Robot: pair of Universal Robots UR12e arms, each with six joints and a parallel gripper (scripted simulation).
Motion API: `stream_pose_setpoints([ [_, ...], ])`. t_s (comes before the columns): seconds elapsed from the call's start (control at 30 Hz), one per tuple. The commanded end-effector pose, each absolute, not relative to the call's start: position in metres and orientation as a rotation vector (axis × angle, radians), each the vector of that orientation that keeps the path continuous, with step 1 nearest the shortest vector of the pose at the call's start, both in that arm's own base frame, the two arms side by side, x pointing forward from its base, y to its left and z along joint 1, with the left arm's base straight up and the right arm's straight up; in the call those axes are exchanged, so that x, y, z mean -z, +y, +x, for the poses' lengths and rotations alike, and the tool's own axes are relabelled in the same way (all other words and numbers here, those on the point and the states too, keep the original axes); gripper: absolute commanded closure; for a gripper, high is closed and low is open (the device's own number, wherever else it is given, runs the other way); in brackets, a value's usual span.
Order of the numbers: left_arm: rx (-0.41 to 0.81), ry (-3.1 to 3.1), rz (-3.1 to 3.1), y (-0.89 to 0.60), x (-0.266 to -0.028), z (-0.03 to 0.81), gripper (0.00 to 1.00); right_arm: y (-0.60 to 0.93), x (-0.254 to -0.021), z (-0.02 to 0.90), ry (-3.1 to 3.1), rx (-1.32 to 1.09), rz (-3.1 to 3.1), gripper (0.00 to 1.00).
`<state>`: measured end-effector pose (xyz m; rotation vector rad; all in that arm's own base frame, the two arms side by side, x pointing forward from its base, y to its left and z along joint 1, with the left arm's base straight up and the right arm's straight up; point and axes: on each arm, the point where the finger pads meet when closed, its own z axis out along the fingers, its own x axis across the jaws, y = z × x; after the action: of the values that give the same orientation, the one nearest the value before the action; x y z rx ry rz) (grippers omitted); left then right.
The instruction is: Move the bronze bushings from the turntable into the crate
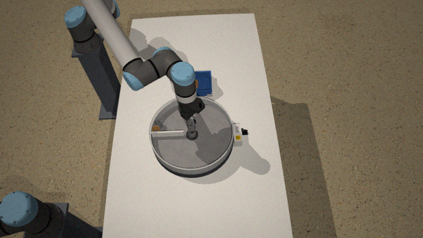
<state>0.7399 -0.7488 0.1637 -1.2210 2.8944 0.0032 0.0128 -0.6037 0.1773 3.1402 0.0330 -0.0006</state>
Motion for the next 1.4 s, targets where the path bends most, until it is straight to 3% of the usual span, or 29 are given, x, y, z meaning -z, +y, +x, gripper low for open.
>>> stream_pose_setpoints([
  [0.0,0.007,2.895,-1.22,-0.751,-0.169,0.741,1.0,-0.604,-0.177,0.013,0.035,0.0,3.141,0.0],
  [0.7,0.007,2.895,-1.22,-0.751,-0.168,0.741,1.0,-0.604,-0.177,0.013,0.035,0.0,3.141,0.0],
  [0.93,-0.003,2.896,-1.22,-0.749,-0.141,0.738,1.0,-0.604,-0.177,0.013,0.035,0.0,3.141,0.0],
  [1.37,0.011,2.894,-1.219,-0.752,-0.149,0.74,1.0,-0.604,-0.177,0.013,0.035,0.0,3.141,0.0],
])
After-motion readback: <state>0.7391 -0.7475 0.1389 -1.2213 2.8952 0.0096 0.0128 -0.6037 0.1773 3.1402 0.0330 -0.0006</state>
